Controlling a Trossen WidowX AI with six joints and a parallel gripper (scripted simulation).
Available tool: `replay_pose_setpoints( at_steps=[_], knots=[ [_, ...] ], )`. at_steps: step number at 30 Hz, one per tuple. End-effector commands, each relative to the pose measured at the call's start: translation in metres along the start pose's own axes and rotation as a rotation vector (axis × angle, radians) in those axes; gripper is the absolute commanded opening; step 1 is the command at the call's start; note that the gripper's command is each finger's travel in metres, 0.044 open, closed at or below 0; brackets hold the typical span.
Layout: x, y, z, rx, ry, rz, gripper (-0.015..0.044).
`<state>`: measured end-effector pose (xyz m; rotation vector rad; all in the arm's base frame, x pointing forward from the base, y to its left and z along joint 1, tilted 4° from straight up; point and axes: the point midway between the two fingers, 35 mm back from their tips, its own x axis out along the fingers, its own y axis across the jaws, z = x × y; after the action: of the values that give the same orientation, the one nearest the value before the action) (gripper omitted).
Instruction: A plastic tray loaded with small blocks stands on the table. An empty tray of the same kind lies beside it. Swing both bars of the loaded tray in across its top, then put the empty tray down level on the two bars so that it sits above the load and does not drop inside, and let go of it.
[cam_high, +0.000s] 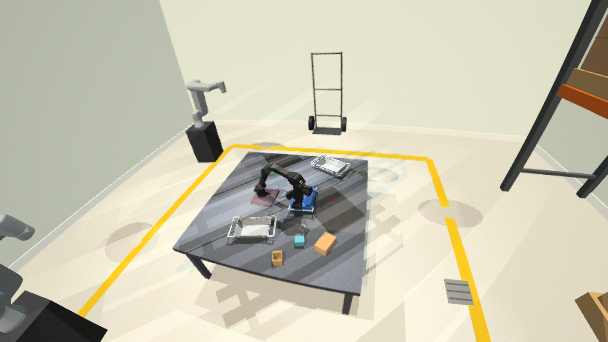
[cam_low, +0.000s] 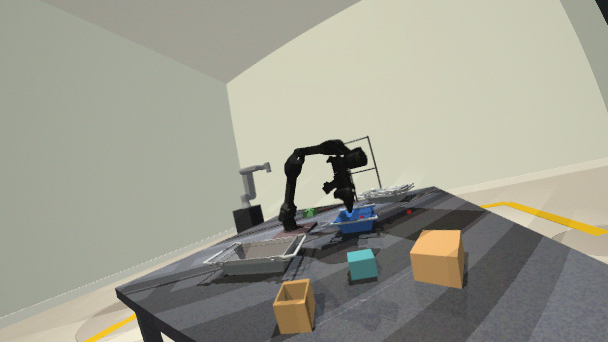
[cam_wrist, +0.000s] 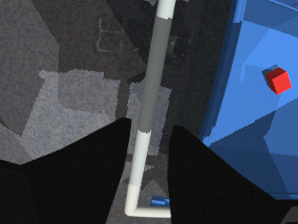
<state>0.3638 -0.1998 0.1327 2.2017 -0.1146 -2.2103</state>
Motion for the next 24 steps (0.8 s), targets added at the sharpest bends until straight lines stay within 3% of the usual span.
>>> replay_pose_setpoints(
  at_steps=[1,24],
  knots=[
    [0.004,0.002,-0.001,0.016,0.0,0.003,0.0082],
    [0.061,0.002,0.0,0.016,0.0,0.004,0.0082]
  ],
)
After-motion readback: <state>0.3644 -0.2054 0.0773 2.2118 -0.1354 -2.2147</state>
